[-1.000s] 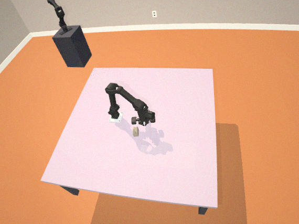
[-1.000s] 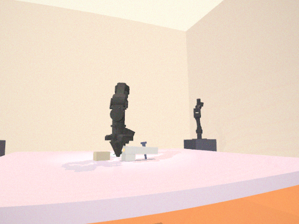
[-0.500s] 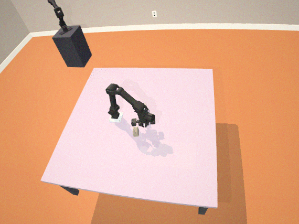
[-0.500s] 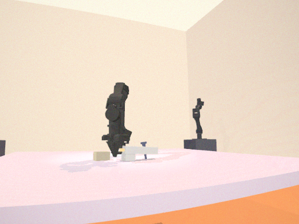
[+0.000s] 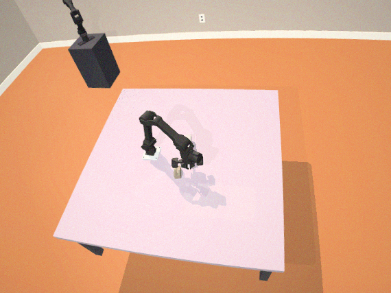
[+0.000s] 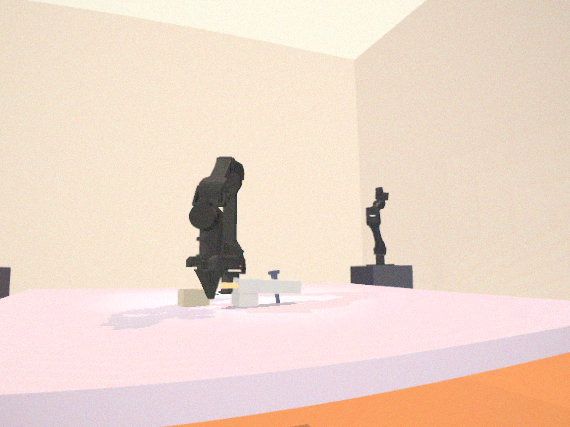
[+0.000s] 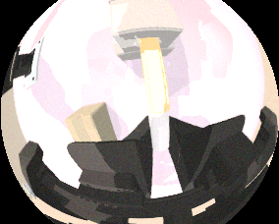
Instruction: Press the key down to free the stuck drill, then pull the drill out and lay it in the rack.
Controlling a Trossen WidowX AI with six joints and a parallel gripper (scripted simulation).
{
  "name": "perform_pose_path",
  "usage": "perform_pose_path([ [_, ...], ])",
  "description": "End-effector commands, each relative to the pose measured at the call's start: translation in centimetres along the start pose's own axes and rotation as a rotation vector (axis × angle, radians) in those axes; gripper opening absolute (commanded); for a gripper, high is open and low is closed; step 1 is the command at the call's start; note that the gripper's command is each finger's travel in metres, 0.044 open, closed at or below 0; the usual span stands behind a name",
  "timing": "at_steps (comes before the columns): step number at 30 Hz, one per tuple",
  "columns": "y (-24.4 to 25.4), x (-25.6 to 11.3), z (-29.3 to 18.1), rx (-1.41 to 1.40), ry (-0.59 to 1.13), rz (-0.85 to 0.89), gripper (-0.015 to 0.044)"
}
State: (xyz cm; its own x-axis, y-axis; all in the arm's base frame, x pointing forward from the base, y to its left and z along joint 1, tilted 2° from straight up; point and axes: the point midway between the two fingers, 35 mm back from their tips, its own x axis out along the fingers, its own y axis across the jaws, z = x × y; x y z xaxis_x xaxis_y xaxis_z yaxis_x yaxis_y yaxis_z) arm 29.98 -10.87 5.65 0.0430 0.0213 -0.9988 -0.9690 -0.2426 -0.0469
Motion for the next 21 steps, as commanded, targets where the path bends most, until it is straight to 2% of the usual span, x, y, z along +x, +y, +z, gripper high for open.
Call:
perform_pose_path([
  [1, 0.0, -0.1, -0.9, -0.001, 0.004, 0.001, 0.0000],
  [17, 0.0, 0.1, 0.2, -0.001, 0.003, 0.001, 0.0420],
  [18, 0.0, 0.2, 0.2, -0.001, 0.003, 0.001, 0.0440],
  [21, 0.0, 0.2, 0.4, -0.001, 0.003, 0.001, 0.0440],
])
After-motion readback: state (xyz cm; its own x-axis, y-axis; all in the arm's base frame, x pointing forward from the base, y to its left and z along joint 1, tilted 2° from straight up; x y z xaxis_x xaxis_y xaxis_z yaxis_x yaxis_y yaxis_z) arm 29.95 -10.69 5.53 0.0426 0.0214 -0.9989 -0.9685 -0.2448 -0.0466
